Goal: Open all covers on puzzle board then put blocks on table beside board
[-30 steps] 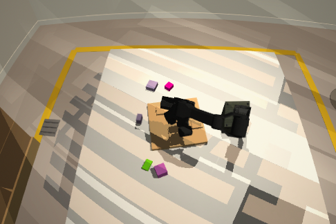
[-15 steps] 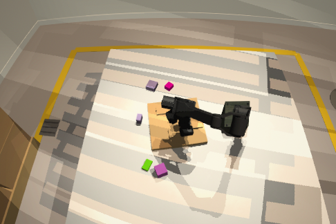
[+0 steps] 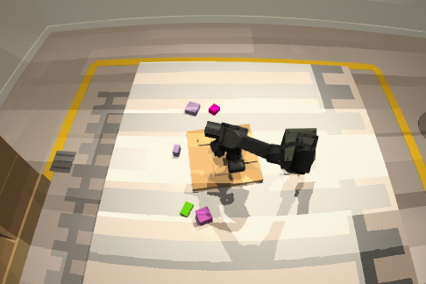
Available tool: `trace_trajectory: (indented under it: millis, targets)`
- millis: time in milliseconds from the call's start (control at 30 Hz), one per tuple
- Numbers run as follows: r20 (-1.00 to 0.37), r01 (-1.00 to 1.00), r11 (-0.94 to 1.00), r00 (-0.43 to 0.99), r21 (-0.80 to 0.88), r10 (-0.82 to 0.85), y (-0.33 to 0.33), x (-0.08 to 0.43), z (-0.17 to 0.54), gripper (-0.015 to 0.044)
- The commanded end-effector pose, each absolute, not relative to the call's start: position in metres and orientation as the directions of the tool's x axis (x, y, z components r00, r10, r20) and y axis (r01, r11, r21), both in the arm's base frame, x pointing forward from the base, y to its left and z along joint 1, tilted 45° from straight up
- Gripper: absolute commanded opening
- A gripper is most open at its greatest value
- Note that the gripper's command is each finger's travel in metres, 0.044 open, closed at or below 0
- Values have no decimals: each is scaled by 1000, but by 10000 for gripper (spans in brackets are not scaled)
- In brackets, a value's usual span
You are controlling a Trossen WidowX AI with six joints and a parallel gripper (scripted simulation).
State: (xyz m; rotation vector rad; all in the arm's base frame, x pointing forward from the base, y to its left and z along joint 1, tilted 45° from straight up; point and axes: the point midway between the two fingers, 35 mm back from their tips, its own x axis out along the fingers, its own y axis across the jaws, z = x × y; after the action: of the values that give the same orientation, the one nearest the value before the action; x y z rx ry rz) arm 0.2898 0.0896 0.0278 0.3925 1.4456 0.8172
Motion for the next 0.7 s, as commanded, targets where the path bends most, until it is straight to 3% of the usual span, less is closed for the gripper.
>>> trace_trajectory:
  millis: [0,667]
  targets:
    - [-712,-253,677,-78,691,698,90,289,27,0]
    - [-713,-253,678,-78,691,697,104,289,13,0]
